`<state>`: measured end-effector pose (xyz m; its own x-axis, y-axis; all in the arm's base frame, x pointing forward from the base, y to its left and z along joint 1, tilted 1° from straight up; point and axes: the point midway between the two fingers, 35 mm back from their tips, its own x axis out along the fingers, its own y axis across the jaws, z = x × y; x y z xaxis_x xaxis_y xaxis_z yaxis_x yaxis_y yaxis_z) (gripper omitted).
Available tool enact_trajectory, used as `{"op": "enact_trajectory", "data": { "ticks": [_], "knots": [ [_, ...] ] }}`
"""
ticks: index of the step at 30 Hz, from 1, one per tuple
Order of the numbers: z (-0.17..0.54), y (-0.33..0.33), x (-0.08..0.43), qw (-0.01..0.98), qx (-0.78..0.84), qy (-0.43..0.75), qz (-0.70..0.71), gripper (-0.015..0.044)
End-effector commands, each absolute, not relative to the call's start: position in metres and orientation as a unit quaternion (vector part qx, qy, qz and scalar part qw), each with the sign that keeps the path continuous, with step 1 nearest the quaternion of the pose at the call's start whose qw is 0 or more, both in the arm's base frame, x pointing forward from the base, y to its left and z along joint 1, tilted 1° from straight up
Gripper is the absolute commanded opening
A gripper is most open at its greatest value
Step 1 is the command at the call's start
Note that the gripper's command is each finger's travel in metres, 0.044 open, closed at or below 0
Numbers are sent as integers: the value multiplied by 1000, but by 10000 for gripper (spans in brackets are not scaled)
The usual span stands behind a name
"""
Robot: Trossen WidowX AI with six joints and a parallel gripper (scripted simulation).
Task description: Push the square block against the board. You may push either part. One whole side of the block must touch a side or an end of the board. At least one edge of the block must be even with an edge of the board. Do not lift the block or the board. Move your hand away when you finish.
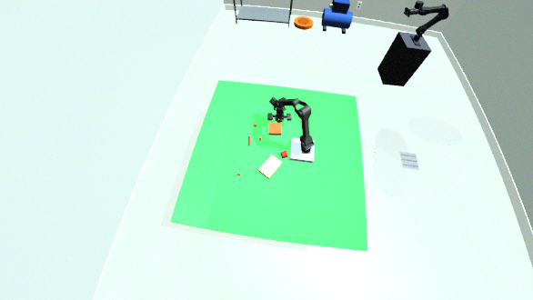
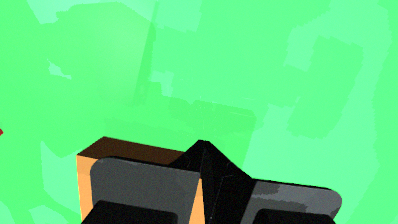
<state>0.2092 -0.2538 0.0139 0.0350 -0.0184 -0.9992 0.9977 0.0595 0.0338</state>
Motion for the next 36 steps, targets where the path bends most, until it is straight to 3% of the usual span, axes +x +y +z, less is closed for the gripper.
{"op": "enact_trajectory", "data": {
  "ticks": [1, 36],
  "knots": [
    [11, -248, 208, 524, 491, 504, -480, 0],
    [11, -221, 210, 523, 492, 504, -480, 0]
  ]
}}
